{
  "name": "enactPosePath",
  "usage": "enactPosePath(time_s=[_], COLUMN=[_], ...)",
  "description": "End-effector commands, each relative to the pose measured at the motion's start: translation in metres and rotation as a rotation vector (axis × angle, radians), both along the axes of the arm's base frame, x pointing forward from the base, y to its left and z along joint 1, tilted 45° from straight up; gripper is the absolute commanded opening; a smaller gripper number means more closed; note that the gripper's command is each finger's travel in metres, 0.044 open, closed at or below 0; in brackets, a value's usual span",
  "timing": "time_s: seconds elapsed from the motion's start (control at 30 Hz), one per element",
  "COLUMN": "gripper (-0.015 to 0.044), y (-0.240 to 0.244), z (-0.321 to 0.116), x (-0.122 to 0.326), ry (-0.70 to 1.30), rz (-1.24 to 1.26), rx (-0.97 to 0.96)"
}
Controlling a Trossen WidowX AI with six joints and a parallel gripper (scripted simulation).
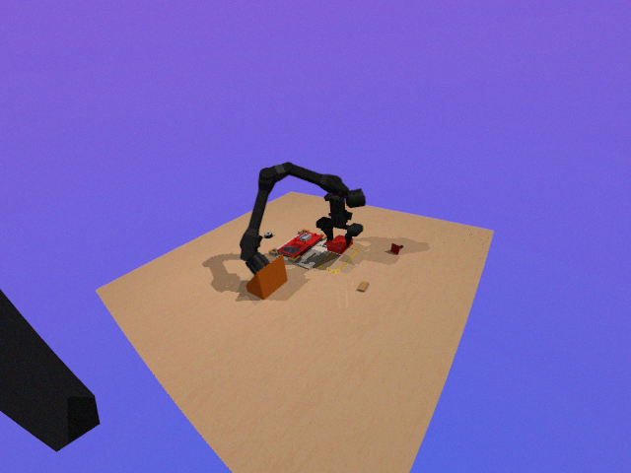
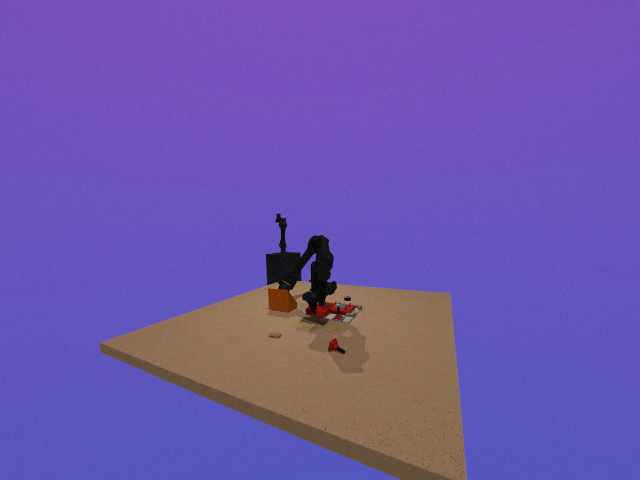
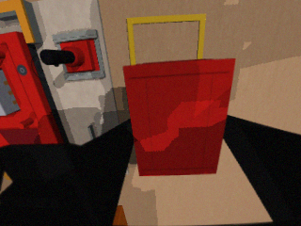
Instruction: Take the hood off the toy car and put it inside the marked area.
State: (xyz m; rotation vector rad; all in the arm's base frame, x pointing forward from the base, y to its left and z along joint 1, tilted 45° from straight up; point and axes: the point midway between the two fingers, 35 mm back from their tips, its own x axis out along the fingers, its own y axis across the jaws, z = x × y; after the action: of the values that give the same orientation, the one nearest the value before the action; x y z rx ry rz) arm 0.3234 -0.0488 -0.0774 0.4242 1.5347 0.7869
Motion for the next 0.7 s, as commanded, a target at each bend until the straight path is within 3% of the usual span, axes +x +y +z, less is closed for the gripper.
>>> enactPosePath(time_s=[0.0, 0.67], gripper=[0.0, 0.0], y=[0.004, 0.016], z=[-0.003, -0.014], x=[-0.001, -0.004], ry=[0.003, 0.003], rz=[-0.001, -0.001], rx=[0.004, 0.005])
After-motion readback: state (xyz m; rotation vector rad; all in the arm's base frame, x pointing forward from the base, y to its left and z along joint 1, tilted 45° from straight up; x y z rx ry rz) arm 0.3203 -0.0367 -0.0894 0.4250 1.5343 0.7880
